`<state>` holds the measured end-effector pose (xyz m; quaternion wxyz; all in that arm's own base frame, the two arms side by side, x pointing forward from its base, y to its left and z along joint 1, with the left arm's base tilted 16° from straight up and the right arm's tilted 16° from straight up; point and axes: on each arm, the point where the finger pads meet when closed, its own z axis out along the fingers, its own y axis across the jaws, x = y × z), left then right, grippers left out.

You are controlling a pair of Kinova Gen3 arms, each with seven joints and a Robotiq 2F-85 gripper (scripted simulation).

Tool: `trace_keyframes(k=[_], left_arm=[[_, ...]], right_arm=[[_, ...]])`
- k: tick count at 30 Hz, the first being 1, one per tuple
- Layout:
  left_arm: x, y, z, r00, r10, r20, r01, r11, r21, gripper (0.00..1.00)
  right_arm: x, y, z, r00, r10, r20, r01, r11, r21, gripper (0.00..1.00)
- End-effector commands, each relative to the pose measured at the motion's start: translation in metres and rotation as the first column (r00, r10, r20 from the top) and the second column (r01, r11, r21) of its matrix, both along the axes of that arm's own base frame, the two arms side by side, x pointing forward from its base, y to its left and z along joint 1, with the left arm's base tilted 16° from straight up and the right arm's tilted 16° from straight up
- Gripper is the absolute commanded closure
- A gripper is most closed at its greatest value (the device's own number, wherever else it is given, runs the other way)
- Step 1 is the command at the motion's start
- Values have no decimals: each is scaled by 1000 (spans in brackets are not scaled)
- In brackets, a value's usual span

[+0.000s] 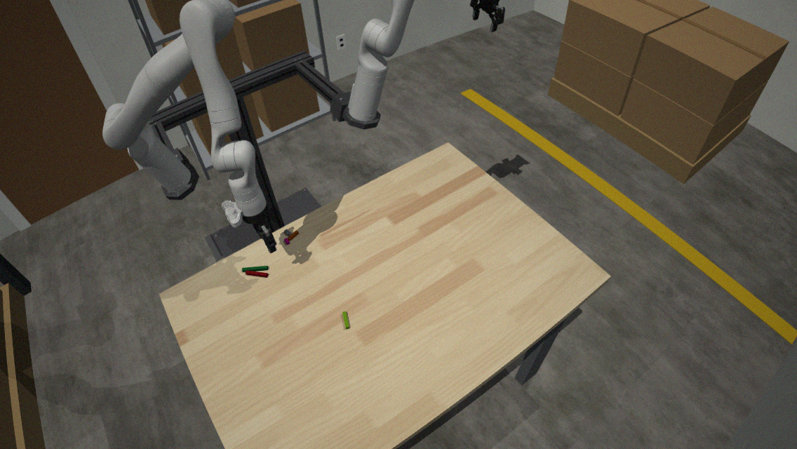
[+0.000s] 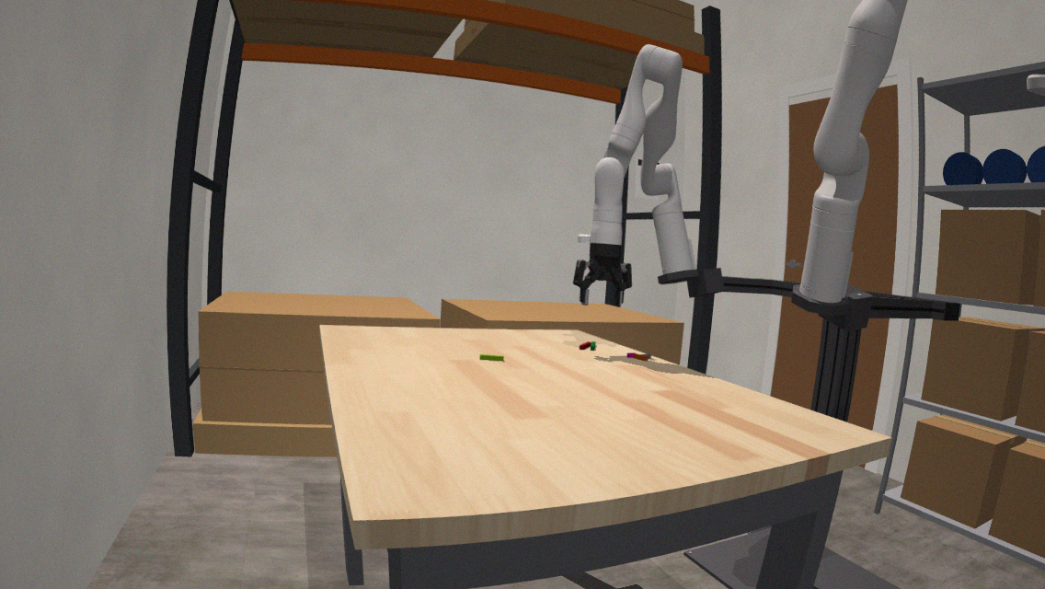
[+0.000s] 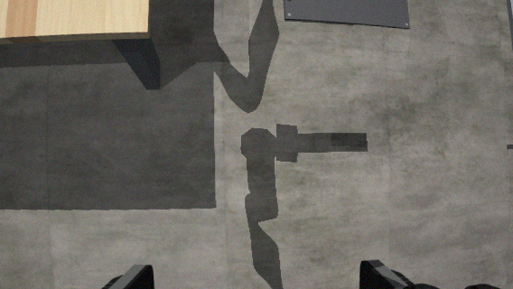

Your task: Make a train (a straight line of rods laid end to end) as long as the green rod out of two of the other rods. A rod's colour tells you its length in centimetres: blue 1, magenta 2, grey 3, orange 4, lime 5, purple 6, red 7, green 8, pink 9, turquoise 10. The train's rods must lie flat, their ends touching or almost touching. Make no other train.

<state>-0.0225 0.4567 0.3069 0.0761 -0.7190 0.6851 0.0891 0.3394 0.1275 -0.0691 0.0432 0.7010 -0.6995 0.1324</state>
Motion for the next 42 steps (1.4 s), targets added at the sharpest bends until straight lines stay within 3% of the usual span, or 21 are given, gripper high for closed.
trace_keyframes(k=[1,20,31,37,42], left_arm=[[0,0,1,1000,0,0,0,1000,2,2],[0,0,1,1000,0,0,0,1000,2,2],[0,0,1,1000,0,0,0,1000,2,2],[0,0,1,1000,0,0,0,1000,2,2],[0,0,1,1000,0,0,0,1000,2,2]], right_arm=[[0,0,0,1000,0,1,0,1000,1,2],[1,1,0,1000,10,-3,-10,1000,1,2],[11,10,-5,991,130,-42,-129,992,5,2],[25,23,-12,948,304,-95,-304,952,18,2],[42,35,-19,857,494,-148,-494,868,40,2]])
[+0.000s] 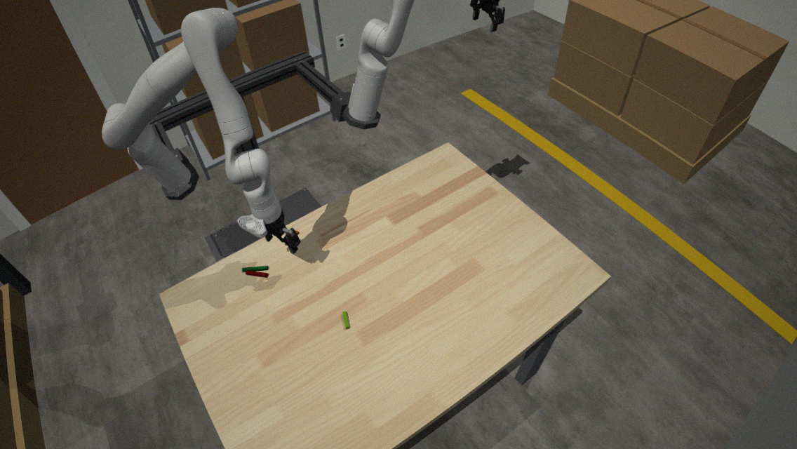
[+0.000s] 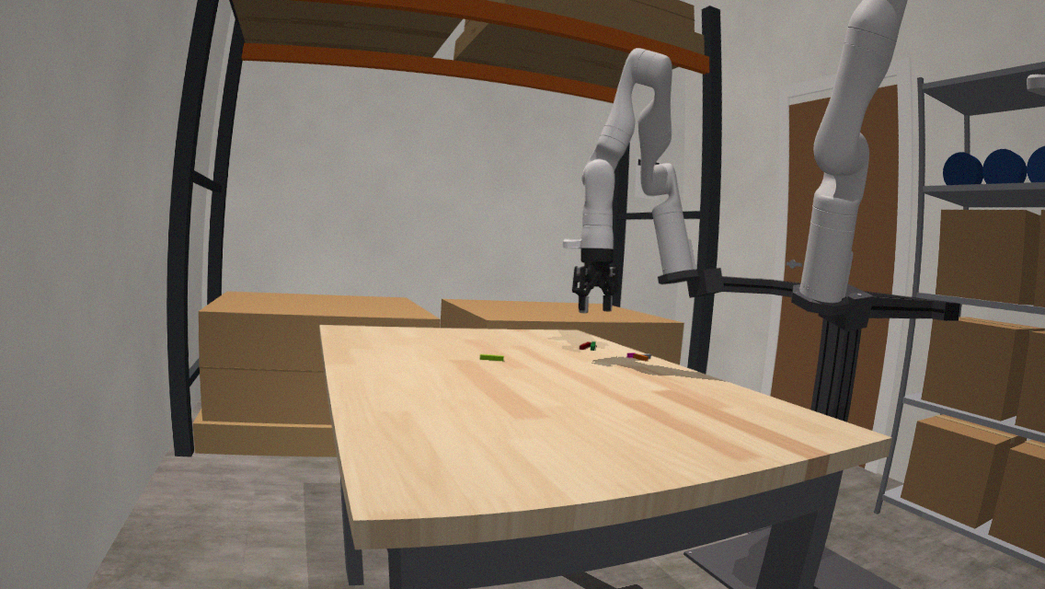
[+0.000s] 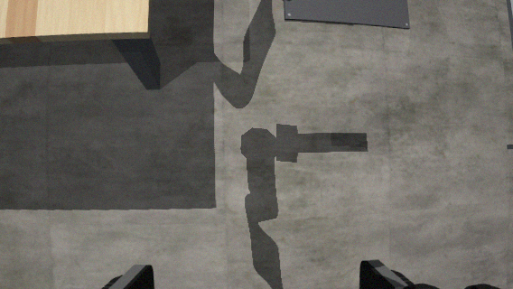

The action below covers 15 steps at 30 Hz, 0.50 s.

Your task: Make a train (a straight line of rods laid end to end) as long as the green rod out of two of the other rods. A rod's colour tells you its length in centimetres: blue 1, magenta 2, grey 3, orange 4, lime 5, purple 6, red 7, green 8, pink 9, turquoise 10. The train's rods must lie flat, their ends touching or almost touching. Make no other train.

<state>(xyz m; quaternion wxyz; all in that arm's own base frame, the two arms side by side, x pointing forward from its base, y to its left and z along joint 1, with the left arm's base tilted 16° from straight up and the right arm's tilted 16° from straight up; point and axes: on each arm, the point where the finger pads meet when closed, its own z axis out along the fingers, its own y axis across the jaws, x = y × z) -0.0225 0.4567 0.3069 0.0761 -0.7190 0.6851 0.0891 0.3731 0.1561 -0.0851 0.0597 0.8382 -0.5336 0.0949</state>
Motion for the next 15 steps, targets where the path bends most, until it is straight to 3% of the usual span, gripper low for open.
trace_keyframes(k=[1,2,4,8,15], left_arm=[[0,0,1,1000,0,0,0,1000,2,2],[0,0,1,1000,0,0,0,1000,2,2],[0,0,1,1000,0,0,0,1000,2,2],[0,0,1,1000,0,0,0,1000,2,2],[0,0,1,1000,0,0,0,1000,2,2]], right_arm=[[8,6,-3,995,99,-29,-99,995,5,2],[8,6,-3,995,99,-29,-99,995,5,2],[16,11,-6,979,194,-54,-194,981,8,2],[34,19,-10,918,383,-100,-383,923,16,2],[64,28,-15,743,650,-162,-653,756,38,2]])
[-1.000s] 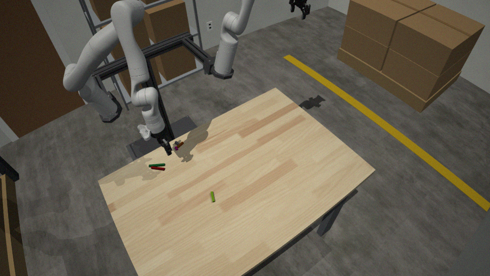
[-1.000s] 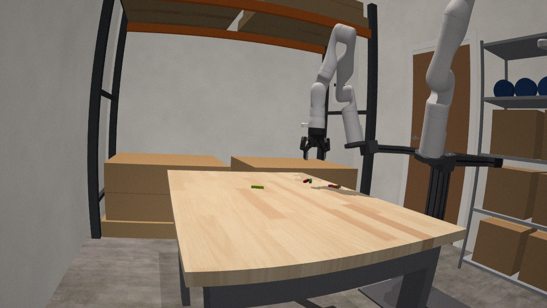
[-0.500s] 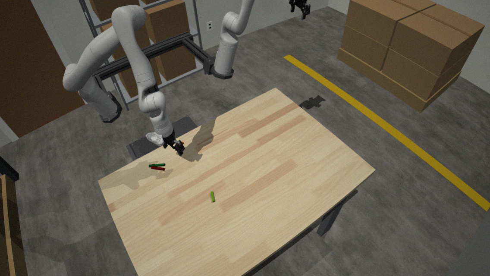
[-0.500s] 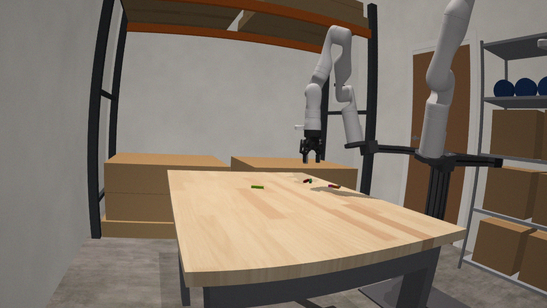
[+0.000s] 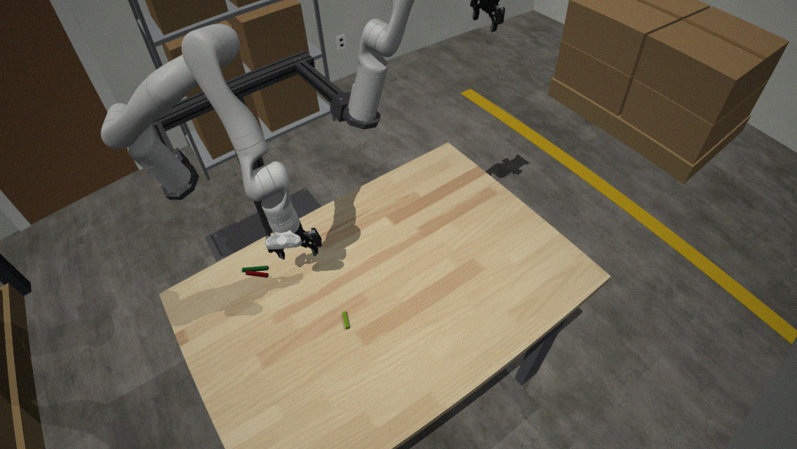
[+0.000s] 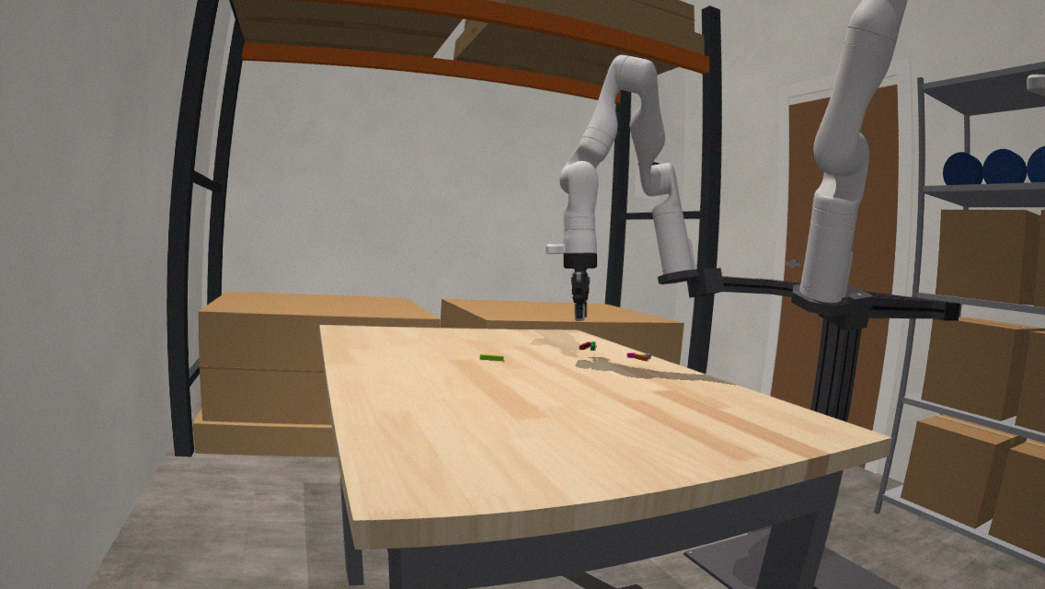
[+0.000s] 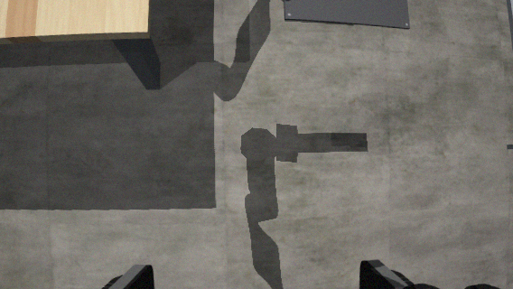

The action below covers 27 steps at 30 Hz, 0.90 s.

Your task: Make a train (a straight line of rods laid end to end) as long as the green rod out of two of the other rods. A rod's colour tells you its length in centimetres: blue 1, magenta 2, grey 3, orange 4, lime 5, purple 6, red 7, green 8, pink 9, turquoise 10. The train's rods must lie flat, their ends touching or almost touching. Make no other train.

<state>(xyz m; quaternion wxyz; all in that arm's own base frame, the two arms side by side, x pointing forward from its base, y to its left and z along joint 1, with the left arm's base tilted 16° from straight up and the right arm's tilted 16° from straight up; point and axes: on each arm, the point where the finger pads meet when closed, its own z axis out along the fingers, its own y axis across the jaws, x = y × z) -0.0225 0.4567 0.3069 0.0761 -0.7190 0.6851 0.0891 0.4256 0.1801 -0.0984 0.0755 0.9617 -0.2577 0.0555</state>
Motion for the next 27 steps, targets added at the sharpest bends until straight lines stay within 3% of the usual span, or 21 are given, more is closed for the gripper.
trace_keyframes(k=[1,4,9,13,19,21,27], left_arm=[[0,0,1,1000,0,0,0,1000,2,2],[0,0,1,1000,0,0,0,1000,2,2],[0,0,1,1000,0,0,0,1000,2,2],[0,0,1,1000,0,0,0,1000,2,2],[0,0,1,1000,0,0,0,1000,2,2],[0,0,1,1000,0,0,0,1000,2,2],[0,0,1,1000,0,0,0,1000,2,2]], right_arm=[[16,4,-2,986,162,-39,-162,987,1,2],[20,5,-2,977,207,-47,-207,978,-1,2],[48,6,-3,888,449,-95,-452,892,-8,2],[70,5,-2,790,600,-128,-606,795,-11,2],[103,-2,2,604,777,-179,-791,611,-17,2],[103,-2,2,604,777,-179,-791,611,-17,2],[130,-9,7,438,871,-223,-895,445,-19,2]])
